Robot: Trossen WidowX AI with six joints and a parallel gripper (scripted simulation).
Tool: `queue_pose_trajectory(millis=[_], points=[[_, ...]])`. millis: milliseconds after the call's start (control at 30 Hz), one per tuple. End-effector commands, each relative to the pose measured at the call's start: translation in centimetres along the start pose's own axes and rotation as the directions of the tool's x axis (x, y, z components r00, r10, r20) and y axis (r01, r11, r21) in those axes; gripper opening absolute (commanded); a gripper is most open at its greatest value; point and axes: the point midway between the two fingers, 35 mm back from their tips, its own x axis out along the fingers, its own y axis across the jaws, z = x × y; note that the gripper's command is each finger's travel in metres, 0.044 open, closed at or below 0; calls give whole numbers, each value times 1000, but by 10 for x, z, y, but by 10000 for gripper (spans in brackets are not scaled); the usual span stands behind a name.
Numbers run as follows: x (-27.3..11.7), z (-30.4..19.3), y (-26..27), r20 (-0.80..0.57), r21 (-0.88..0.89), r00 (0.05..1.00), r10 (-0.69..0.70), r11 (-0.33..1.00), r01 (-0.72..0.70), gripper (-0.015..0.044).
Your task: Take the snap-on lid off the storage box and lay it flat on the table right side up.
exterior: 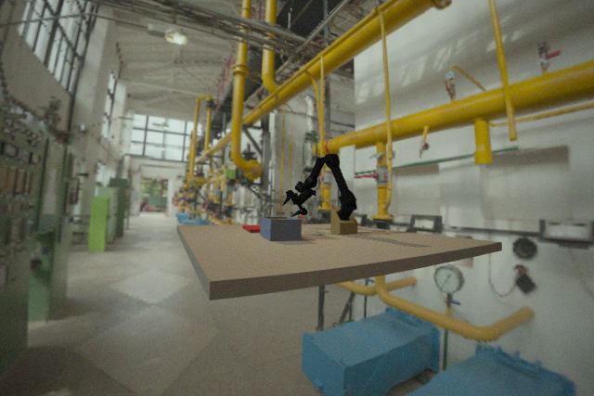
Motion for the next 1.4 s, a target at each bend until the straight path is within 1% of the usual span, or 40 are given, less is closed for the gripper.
queue_pose_trajectory(millis=[0, 367, 1367], points=[[-7, 1, 4, 5, -7, 1000, -3, 1000, 3, 440], [-25, 1, 14, 6, -6, 1000, -3, 1000, 3, 440], [-21, 0, 12, 6, -6, 1000, -3, 1000, 3, 440]])
